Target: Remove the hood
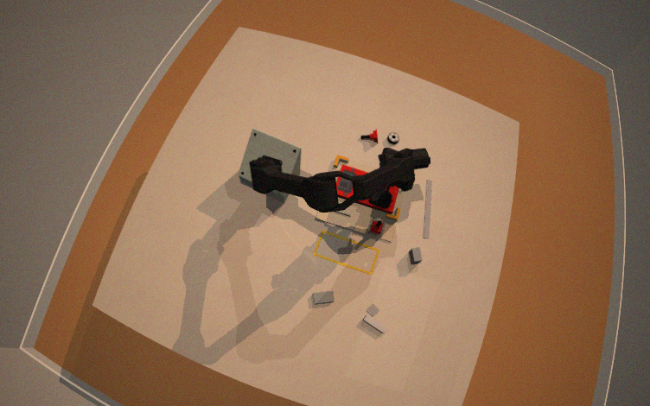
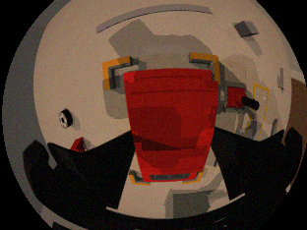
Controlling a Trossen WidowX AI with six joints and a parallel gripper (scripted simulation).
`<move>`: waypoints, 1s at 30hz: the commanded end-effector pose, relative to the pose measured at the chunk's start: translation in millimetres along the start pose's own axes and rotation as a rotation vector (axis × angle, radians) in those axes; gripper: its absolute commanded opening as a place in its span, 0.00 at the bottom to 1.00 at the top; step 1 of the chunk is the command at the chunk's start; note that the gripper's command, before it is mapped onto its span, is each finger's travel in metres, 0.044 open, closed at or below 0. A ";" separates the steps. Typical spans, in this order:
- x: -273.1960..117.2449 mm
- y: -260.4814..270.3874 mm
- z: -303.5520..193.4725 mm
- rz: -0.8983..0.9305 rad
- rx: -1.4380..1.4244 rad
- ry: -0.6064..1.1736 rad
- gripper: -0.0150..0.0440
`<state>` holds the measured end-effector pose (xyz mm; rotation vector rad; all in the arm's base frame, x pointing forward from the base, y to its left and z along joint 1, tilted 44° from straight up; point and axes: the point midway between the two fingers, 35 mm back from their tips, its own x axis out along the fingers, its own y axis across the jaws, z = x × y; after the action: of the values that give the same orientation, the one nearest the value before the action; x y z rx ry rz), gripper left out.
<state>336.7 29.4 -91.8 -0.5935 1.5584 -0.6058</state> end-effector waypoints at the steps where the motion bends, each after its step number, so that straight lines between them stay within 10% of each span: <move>1: -4.3 1.2 1.1 0.004 0.004 -0.004 0.25; 30: -48.1 -42.4 1.9 0.010 0.034 -0.004 0.25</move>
<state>341.6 39.0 -37.6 -0.5597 1.5482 -0.6243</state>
